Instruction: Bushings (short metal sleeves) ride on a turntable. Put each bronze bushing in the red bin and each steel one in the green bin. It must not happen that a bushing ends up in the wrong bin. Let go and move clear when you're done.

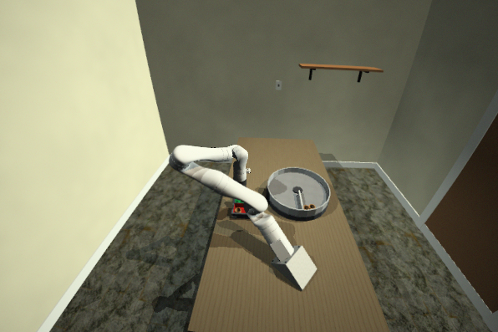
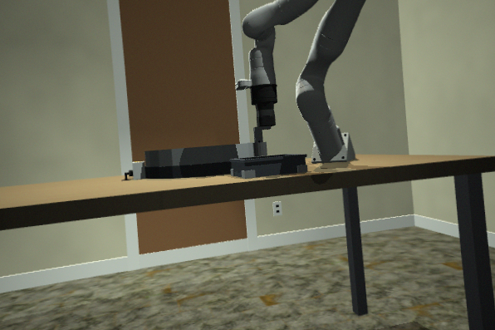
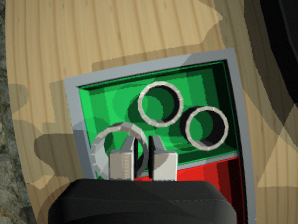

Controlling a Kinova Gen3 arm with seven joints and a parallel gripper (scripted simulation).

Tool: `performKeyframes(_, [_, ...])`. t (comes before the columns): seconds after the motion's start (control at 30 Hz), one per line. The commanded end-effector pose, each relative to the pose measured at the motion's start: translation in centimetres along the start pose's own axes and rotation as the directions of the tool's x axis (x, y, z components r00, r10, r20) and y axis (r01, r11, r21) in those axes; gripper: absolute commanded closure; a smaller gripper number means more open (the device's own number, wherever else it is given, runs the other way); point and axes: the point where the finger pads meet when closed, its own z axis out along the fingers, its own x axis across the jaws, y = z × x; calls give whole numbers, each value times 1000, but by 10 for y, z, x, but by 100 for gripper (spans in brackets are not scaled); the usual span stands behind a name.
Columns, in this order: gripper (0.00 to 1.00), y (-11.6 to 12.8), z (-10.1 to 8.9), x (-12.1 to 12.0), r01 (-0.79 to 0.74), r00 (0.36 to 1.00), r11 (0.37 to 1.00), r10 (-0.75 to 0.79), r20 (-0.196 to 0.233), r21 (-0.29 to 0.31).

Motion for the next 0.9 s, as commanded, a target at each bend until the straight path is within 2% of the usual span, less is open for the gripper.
performKeyframes(0.0, [100,0,1,0,0,1000,1000,0,0,1])
performKeyframes(0.87, [100,0,18,0,0,1000,1000,0,0,0])
